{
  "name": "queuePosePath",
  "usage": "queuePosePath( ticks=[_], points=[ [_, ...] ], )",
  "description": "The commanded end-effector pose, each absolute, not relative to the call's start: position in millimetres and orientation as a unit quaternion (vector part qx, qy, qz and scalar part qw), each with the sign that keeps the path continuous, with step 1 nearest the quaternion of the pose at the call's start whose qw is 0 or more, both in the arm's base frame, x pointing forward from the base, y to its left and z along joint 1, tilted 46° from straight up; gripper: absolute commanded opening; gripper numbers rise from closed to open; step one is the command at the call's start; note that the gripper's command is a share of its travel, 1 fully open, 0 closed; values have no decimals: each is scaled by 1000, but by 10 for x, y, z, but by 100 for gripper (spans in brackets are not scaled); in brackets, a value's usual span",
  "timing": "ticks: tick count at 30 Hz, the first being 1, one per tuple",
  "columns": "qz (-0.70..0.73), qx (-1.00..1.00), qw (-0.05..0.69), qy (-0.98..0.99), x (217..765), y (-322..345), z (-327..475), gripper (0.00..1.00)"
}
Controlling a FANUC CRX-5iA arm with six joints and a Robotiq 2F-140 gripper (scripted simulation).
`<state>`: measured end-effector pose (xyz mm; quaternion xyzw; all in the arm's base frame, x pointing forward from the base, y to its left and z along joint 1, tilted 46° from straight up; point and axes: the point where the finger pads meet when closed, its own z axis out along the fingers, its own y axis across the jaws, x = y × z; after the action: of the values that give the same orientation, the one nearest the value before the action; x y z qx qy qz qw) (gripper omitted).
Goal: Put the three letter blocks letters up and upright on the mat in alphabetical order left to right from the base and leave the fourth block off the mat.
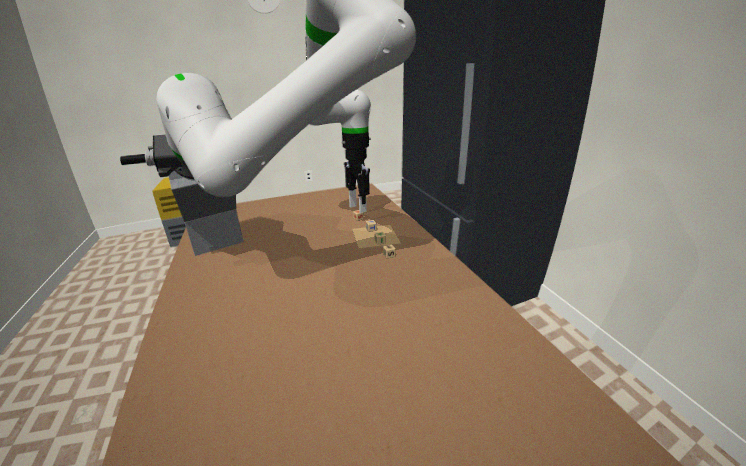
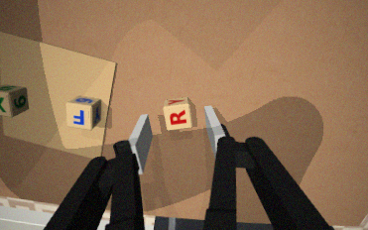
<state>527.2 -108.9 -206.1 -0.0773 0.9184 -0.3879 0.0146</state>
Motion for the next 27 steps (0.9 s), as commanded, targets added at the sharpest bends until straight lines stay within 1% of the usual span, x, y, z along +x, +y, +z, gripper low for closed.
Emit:
queuePosePath(
  ticks=[1, 16, 27],
  points=[
    [-388, -77, 15, 918, 5273, -1087, -2061, 40],
    [-388, -77, 15, 918, 5279, -1131, -2104, 40],
    [-388, -77, 15, 918, 5299, -1297, -2268, 40]
  ],
)
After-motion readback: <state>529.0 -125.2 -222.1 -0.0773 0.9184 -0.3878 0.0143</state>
